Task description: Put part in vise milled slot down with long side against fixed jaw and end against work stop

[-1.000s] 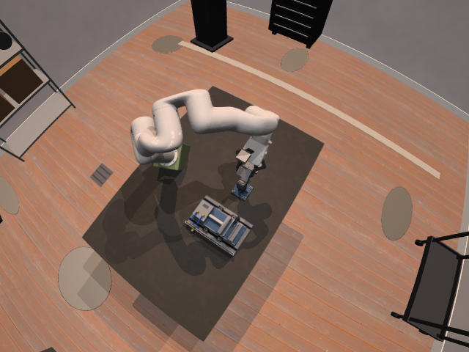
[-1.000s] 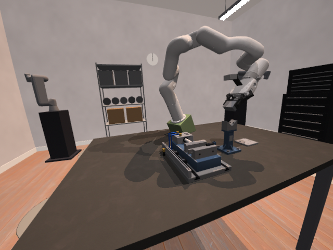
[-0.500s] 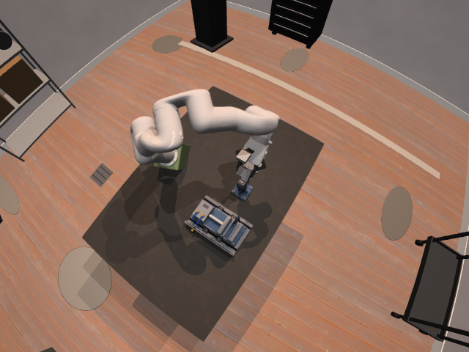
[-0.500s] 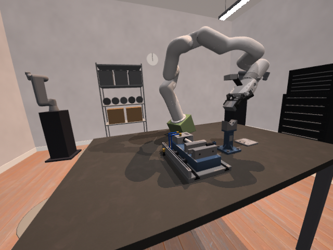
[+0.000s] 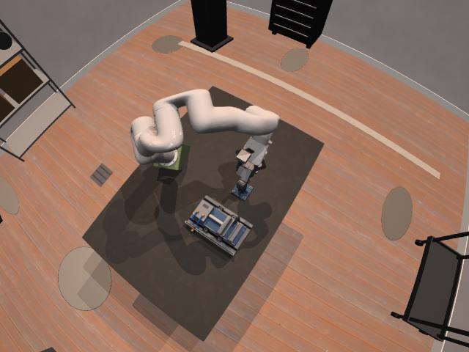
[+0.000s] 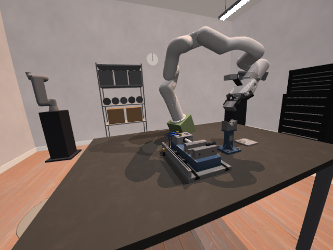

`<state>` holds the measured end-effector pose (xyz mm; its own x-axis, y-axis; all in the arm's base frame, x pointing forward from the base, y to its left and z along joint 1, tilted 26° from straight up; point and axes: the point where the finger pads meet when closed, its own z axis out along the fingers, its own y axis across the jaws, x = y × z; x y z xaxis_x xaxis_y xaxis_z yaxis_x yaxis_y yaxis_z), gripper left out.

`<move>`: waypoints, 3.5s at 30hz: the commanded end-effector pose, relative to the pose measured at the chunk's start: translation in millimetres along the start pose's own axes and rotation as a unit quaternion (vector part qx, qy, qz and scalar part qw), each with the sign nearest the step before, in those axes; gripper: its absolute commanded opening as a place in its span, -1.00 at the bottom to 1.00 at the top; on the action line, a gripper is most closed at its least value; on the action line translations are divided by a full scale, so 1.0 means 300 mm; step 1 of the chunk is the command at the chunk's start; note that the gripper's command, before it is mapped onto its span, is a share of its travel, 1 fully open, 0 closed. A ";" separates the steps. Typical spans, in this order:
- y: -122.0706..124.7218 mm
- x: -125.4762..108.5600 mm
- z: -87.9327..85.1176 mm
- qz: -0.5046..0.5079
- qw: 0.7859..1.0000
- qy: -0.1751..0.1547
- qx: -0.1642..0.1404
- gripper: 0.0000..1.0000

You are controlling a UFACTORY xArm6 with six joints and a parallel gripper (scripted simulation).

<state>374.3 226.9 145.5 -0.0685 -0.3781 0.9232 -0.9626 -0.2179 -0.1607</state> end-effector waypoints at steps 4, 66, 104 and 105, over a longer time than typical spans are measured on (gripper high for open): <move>-0.003 0.002 -0.004 0.001 1.000 -0.001 0.001 -1.00; -0.003 -0.101 0.098 0.001 1.000 -0.001 0.001 -1.00; -0.003 -0.168 0.165 0.001 1.000 -0.001 0.001 -1.00; -0.003 -0.169 0.166 0.001 1.000 -0.001 0.001 -1.00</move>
<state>391.0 200.6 81.1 -0.0683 -0.3781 0.9233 -0.9627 -0.2178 -0.1604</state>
